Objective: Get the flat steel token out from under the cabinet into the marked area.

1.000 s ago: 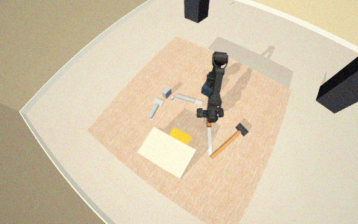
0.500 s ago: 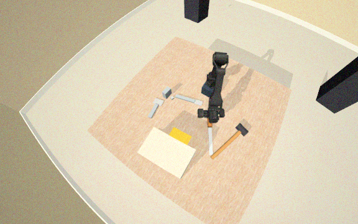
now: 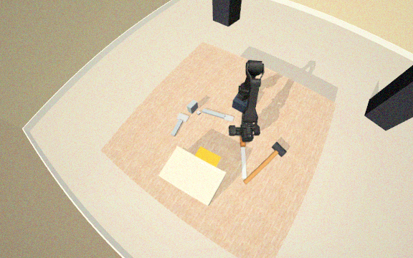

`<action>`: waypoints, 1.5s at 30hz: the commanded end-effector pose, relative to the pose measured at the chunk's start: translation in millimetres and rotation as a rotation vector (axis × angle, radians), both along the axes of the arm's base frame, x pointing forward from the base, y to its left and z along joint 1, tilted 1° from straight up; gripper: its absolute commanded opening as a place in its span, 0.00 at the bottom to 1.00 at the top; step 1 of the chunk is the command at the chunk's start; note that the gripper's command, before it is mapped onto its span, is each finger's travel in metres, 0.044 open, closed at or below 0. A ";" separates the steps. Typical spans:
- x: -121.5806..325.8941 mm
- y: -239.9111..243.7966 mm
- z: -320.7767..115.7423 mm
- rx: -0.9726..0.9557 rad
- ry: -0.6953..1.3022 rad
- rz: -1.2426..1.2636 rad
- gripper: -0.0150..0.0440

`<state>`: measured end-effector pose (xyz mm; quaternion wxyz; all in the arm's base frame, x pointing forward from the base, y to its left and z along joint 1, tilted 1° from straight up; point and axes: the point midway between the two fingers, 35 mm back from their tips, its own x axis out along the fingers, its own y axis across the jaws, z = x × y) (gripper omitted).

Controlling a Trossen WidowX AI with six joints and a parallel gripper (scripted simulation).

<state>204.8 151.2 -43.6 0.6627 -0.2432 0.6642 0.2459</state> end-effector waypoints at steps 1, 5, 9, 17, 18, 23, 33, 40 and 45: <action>-1.0 5.2 0.6 0.007 0.001 0.011 0.25; -1.9 9.0 0.6 0.008 0.001 0.012 0.25; -3.0 11.3 0.7 0.008 0.001 0.012 0.25; -3.7 13.0 0.7 0.008 0.001 0.012 0.25; -3.8 13.2 0.7 0.008 0.001 0.012 0.25; -4.3 14.5 0.7 0.008 0.001 0.012 0.25; -5.1 17.2 0.8 0.008 0.002 0.012 0.25; -5.8 19.2 0.8 0.008 0.002 0.012 0.25; -6.3 21.8 0.8 0.009 0.002 0.012 0.25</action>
